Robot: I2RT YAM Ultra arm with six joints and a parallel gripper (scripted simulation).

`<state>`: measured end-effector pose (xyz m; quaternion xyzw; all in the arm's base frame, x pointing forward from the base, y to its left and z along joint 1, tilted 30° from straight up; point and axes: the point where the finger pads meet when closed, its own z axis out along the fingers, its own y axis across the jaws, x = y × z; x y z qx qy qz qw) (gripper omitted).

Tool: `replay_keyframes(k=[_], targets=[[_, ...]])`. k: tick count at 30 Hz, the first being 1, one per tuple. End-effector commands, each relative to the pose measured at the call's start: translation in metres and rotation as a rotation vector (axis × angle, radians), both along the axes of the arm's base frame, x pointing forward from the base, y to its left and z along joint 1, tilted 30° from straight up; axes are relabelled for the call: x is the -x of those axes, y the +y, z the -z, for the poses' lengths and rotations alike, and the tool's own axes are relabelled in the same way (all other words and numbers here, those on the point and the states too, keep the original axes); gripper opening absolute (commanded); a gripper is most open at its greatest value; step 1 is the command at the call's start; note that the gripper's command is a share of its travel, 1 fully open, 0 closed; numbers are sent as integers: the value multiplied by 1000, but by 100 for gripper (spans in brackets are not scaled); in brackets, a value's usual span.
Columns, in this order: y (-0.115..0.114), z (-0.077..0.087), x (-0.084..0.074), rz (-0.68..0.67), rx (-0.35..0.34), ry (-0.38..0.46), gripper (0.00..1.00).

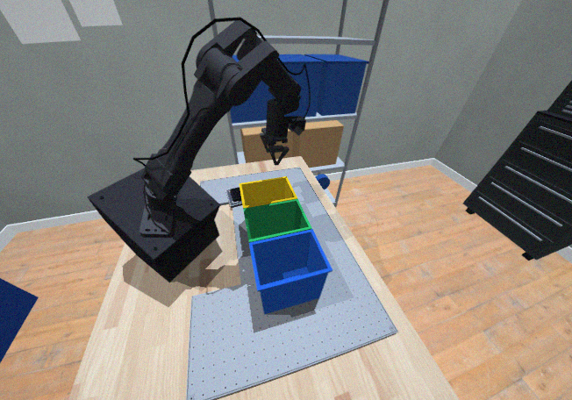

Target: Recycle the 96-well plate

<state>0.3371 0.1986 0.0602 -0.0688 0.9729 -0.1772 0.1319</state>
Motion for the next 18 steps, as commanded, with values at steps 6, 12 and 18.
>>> replay_keyframes(k=[6, 12, 18], targets=[[26, 20, 23, -10, 5, -40, 100], [37, 34, 41, -23, 14, -53, 100], [44, 43, 56, -37, 27, -67, 100]])
